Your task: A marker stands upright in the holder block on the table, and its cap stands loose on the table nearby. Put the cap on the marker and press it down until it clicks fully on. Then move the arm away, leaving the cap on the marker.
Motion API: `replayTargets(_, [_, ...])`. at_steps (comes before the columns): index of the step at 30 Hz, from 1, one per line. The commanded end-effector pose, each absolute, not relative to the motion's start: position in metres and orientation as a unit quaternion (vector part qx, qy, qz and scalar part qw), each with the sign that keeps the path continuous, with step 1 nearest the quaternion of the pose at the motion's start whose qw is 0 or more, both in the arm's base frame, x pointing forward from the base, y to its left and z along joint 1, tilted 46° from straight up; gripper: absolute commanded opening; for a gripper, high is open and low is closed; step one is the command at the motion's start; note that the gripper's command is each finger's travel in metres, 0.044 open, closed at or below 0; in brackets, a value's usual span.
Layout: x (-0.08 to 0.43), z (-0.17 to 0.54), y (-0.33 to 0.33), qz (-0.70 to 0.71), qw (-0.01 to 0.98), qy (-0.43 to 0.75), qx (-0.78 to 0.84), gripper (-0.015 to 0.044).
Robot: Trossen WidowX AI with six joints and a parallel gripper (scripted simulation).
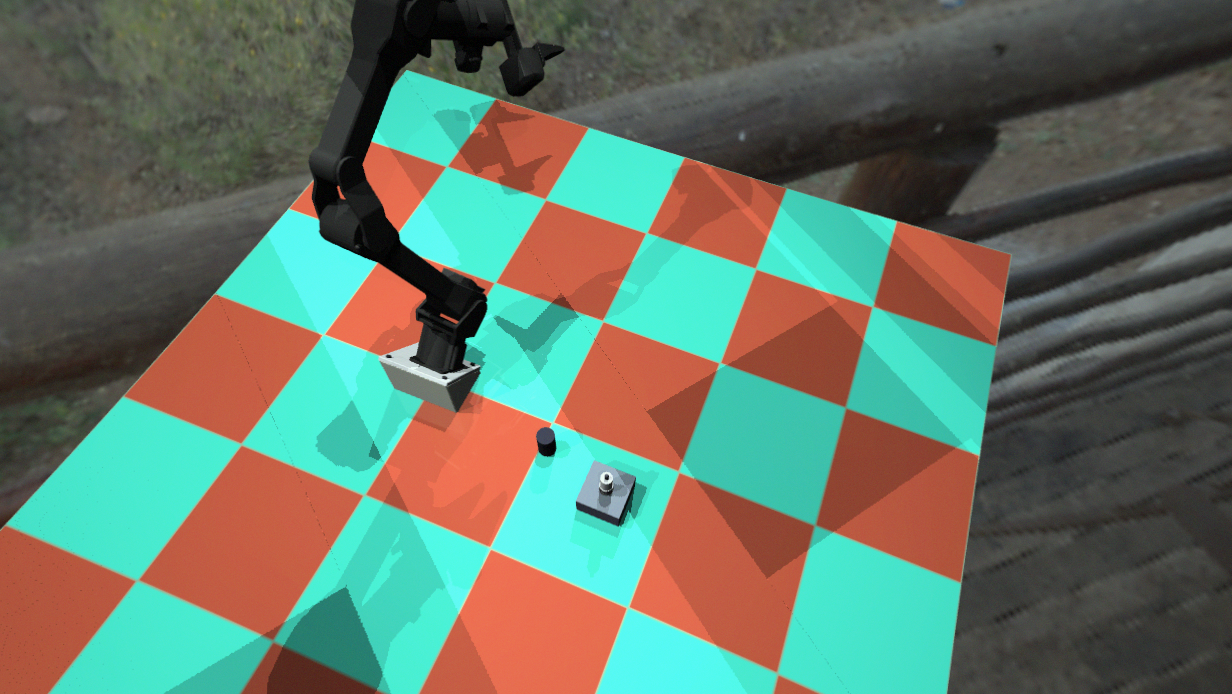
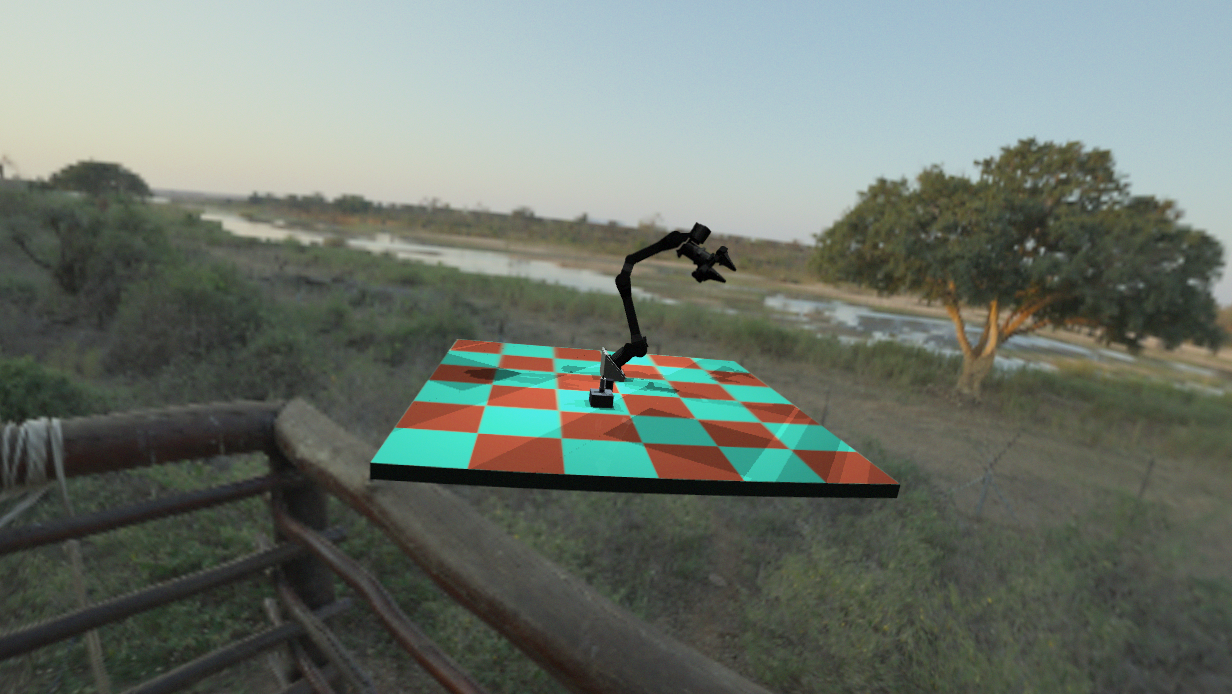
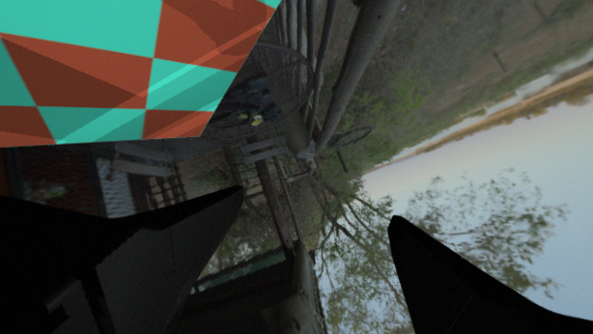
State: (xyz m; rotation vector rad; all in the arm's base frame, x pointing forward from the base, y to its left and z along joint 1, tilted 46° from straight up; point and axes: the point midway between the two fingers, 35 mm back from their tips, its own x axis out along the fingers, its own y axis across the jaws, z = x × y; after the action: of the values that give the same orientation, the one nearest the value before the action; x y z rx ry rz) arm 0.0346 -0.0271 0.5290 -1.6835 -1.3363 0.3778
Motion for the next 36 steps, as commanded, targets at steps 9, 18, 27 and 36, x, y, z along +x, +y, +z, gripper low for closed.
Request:
replayTargets(9, [0.062,0.487,0.091,0.252,0.381,-0.417,-0.786,0.0248])
replayTargets(18, [0.167,0.388,0.149,0.394,0.358,-0.176,-0.828,0.0248])
replayTargets(27, [0.260,0.267,0.111,0.529,0.420,0.075,-0.734,0.0248])
replayTargets(36, [0.285,0.144,0.015,0.614,0.516,0.291,-0.522,0.0248])
